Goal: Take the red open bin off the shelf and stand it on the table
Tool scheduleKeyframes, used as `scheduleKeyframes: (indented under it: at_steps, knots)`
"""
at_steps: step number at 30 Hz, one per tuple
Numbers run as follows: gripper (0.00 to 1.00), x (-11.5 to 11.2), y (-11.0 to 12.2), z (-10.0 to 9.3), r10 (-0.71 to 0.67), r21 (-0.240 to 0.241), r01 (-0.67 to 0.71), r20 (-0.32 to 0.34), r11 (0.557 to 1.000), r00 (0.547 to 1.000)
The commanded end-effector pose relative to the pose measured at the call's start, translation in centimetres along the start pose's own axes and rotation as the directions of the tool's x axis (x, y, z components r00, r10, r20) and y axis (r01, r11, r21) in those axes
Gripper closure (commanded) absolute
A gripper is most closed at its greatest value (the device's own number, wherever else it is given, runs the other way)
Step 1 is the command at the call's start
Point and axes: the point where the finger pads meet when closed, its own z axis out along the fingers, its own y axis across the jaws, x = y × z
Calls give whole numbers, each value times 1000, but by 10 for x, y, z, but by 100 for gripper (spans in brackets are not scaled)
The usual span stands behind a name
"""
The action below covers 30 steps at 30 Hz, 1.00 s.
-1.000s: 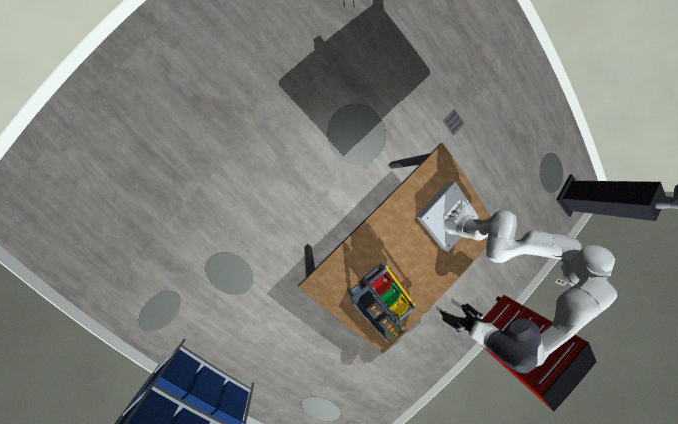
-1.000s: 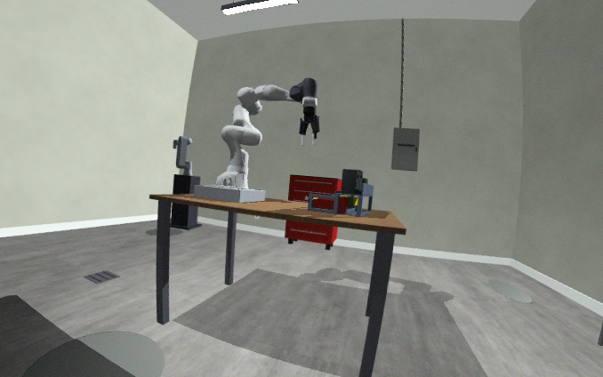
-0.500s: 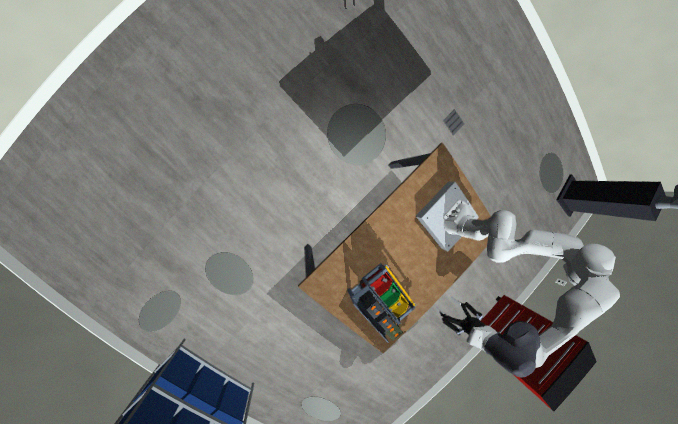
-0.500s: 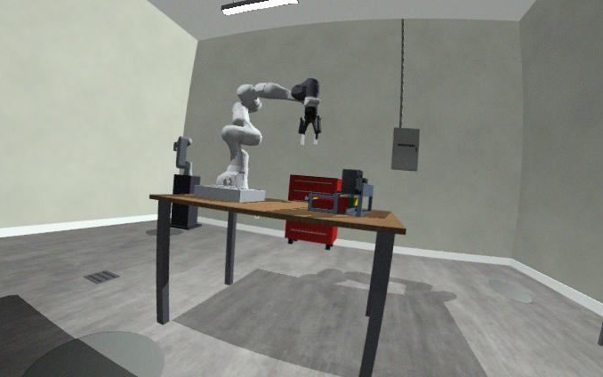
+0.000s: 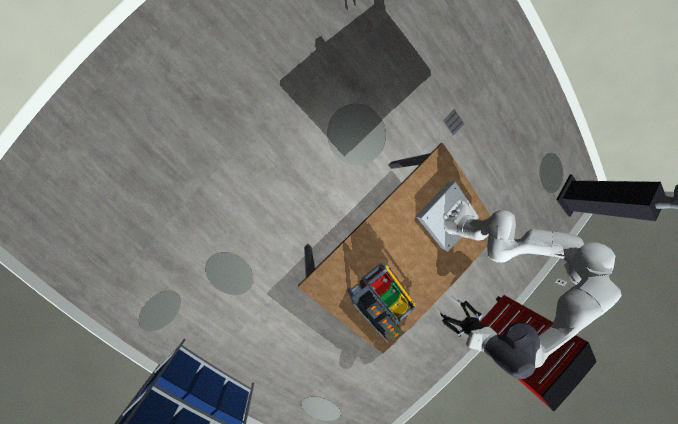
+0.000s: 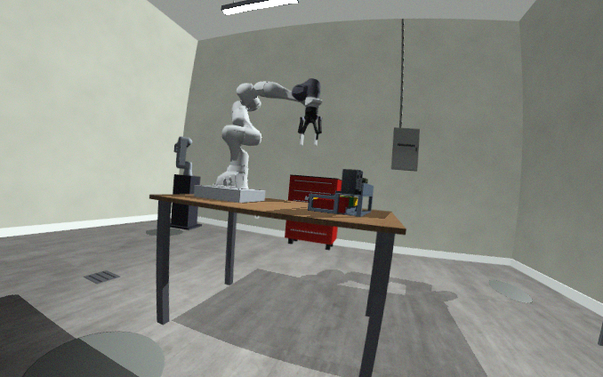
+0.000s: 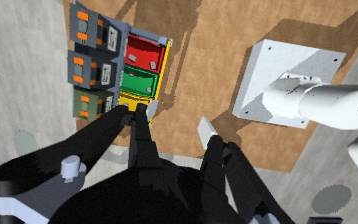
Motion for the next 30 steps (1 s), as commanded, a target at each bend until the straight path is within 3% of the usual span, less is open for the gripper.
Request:
scheduleKeyframes:
  at_steps: [1,7,12,24,29,30]
  knots:
    - [43,1,-1,-1,-58,1,58,-4,998,998]
    - [43,1,-1,-1,-58,1,58,-4,998,998]
    - [43,-4,-49,0,-58,1,58,-4,998,998]
    - [43,-4,-49,0,-58,1,58,-4,998,998]
    - [43,-9,-102,0,-58,1,58,-4,998,998]
    - [43,-9,-102,0,-58,1,58,-4,998,998]
